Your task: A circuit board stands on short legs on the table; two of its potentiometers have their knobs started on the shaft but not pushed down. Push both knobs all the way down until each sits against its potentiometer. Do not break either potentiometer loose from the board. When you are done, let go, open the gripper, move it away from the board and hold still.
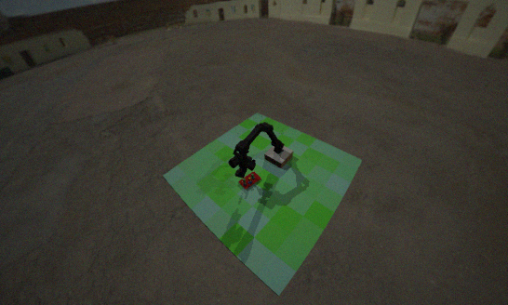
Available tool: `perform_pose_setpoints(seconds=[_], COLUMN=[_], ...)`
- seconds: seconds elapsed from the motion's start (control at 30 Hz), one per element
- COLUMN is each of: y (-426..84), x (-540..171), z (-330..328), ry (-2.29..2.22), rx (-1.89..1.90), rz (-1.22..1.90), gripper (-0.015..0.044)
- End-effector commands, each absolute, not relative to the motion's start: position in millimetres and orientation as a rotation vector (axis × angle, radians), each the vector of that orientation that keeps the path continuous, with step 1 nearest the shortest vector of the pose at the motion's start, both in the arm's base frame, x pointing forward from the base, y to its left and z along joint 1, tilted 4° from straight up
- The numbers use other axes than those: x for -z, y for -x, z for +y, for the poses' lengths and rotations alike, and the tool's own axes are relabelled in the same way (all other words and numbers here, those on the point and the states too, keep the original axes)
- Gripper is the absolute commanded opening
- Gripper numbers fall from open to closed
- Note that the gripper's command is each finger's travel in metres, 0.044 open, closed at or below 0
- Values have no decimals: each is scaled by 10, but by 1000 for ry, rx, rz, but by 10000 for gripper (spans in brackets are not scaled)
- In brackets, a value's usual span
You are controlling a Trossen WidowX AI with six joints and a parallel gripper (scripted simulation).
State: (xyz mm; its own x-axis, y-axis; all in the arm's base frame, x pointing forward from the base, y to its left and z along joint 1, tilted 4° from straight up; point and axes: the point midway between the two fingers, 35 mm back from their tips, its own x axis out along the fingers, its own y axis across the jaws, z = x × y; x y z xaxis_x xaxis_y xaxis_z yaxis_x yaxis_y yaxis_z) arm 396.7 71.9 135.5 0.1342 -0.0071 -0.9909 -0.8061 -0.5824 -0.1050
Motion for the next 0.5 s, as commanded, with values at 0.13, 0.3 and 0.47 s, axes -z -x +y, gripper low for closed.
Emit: perform_pose_setpoints(seconds=[0.13,0.3,0.47], y=[-4031,-4071,-4109], x=[-1384,-1414,-1442], z=[766,791,816], ry=[1914,2027,2136], rx=[-1691,-1798,-1902], rz=[610,475,328], gripper=[0,0,0])
